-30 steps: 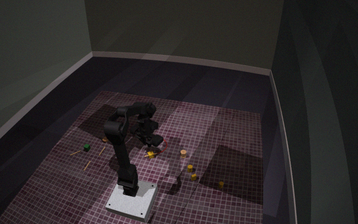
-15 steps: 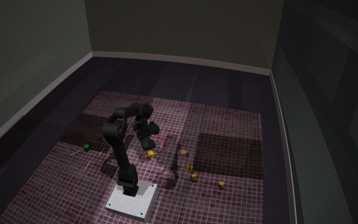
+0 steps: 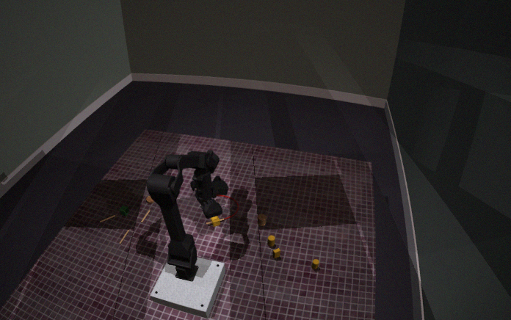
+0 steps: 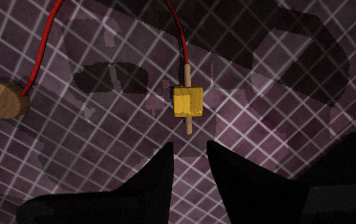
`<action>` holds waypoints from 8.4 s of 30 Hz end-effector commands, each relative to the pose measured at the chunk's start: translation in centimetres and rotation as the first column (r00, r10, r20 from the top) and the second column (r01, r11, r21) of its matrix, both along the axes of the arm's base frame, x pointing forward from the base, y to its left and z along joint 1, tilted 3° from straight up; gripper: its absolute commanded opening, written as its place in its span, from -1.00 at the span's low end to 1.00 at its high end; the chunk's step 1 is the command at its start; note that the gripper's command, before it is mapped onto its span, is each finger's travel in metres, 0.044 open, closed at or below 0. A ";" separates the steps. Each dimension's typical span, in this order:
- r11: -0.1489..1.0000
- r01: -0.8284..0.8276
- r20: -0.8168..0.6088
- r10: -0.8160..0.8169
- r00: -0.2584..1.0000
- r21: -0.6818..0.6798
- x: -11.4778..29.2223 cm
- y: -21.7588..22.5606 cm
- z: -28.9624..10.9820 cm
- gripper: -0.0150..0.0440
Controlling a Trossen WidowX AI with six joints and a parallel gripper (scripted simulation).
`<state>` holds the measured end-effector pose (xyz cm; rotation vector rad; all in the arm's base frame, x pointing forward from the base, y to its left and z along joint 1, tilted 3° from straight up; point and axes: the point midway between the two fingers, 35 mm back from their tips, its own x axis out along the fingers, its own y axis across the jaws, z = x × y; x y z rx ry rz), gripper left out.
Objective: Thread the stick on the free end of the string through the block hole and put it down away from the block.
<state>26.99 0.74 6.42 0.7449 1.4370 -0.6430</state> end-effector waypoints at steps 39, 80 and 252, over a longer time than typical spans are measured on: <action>1.000 0.006 -0.010 -0.006 1.000 0.003 -0.3 0.4 -6.3 -0.07; 0.998 0.002 0.049 0.001 0.999 -0.070 -0.6 0.8 -6.4 -0.49; 0.998 -0.005 0.048 0.008 0.999 -0.059 -7.0 8.1 3.0 1.00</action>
